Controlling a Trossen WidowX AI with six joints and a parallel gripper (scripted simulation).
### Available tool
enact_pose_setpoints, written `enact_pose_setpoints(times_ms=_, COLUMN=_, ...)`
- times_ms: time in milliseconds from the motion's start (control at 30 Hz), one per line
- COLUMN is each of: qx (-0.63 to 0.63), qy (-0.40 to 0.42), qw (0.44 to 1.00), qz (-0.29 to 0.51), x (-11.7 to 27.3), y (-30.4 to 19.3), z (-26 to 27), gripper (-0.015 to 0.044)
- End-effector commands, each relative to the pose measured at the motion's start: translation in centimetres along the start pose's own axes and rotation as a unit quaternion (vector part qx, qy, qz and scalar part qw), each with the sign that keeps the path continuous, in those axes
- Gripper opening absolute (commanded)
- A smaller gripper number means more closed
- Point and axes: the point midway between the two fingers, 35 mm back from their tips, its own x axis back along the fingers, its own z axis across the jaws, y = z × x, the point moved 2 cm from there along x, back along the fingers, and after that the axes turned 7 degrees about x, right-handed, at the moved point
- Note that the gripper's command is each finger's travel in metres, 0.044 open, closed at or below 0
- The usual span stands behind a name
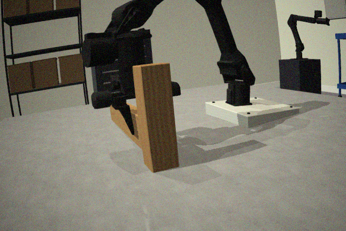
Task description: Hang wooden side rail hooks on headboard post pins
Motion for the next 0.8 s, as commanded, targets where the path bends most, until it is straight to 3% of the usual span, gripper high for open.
enact_pose_setpoints(times_ms=0, qx=-0.002, qy=0.002, qw=1.000, qz=0.002, x=-0.04, y=-0.06, z=0.07, gripper=0.0000)
enact_pose_setpoints(times_ms=667, qx=-0.002, qy=0.001, qw=1.000, qz=0.002, x=-0.36, y=-0.06, z=0.07, gripper=0.0000)
enact_pose_setpoints(times_ms=767, qx=0.000, qy=-0.001, qw=1.000, qz=0.000, x=-0.22, y=0.01, z=-0.06, gripper=0.0079)
